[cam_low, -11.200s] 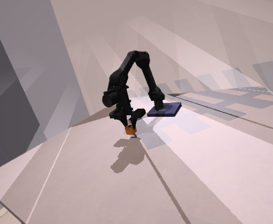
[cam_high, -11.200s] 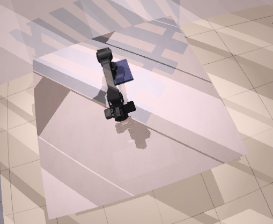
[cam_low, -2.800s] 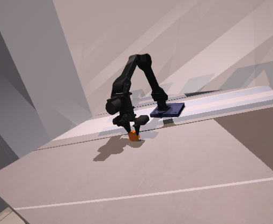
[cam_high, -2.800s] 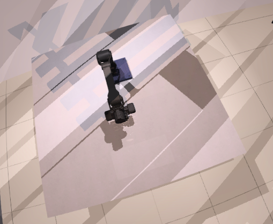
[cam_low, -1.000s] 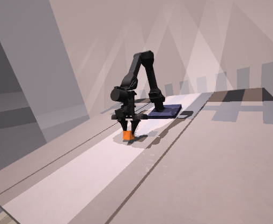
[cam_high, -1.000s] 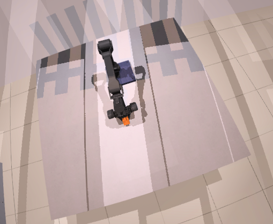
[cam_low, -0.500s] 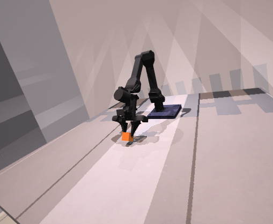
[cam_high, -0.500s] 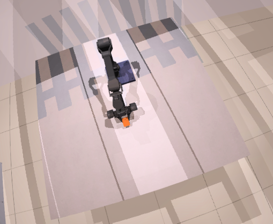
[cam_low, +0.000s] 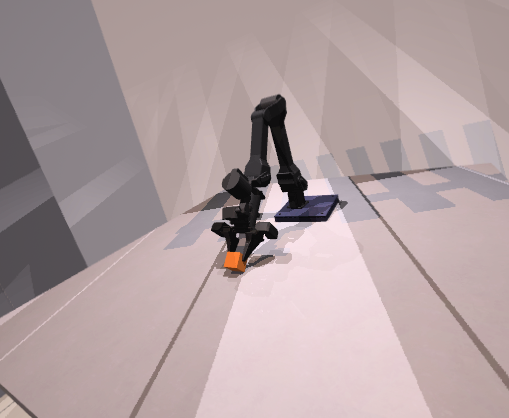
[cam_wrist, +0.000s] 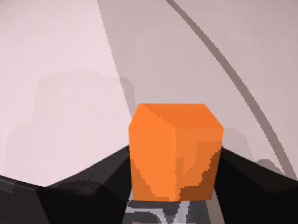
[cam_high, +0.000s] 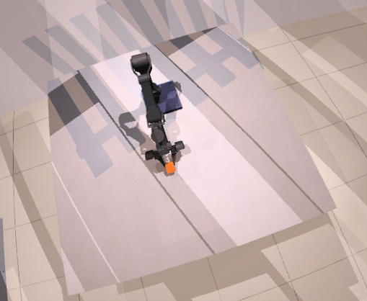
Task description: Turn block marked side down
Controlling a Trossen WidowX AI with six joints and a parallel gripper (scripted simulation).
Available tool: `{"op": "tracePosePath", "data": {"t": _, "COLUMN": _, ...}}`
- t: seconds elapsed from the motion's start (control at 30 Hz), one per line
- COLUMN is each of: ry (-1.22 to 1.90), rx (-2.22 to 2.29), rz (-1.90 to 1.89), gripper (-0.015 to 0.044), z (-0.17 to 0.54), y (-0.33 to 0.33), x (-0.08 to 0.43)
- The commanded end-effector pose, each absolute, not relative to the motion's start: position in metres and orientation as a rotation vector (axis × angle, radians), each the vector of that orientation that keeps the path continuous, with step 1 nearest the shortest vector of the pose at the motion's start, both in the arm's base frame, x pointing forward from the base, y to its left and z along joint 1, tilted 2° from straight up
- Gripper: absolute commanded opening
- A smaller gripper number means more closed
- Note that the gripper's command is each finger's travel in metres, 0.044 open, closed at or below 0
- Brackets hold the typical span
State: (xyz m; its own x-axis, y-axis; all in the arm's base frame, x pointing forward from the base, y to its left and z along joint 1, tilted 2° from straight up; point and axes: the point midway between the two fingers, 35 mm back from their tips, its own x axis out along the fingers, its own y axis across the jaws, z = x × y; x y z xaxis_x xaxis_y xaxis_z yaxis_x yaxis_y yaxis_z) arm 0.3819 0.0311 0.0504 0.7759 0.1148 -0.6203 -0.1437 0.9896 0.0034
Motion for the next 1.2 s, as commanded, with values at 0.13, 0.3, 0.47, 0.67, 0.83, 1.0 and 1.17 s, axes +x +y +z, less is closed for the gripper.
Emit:
{"op": "tracePosePath", "data": {"t": 0.13, "ry": 0.556, "rx": -0.028, "rz": 0.145, "gripper": 0.0, "z": 0.044, "y": 0.031, "x": 0.374}}
{"op": "tracePosePath", "data": {"t": 0.3, "ry": 0.48, "rx": -0.024, "rz": 0.146, "gripper": 0.0, "z": 0.045, "y": 0.031, "x": 0.368}}
{"op": "tracePosePath", "data": {"t": 0.47, "ry": 0.458, "rx": -0.023, "rz": 0.147, "gripper": 0.0, "z": 0.046, "y": 0.031, "x": 0.365}}
{"op": "tracePosePath", "data": {"t": 0.67, "ry": 0.434, "rx": -0.021, "rz": 0.147, "gripper": 0.0, "z": 0.049, "y": 0.031, "x": 0.365}}
{"op": "tracePosePath", "data": {"t": 0.83, "ry": 0.434, "rx": -0.021, "rz": 0.147, "gripper": 0.0, "z": 0.049, "y": 0.031, "x": 0.365}}
{"op": "tracePosePath", "data": {"t": 1.0, "ry": 0.434, "rx": -0.021, "rz": 0.147, "gripper": 0.0, "z": 0.049, "y": 0.031, "x": 0.365}}
{"op": "tracePosePath", "data": {"t": 1.17, "ry": 0.434, "rx": -0.021, "rz": 0.147, "gripper": 0.0105, "z": 0.049, "y": 0.031, "x": 0.365}}
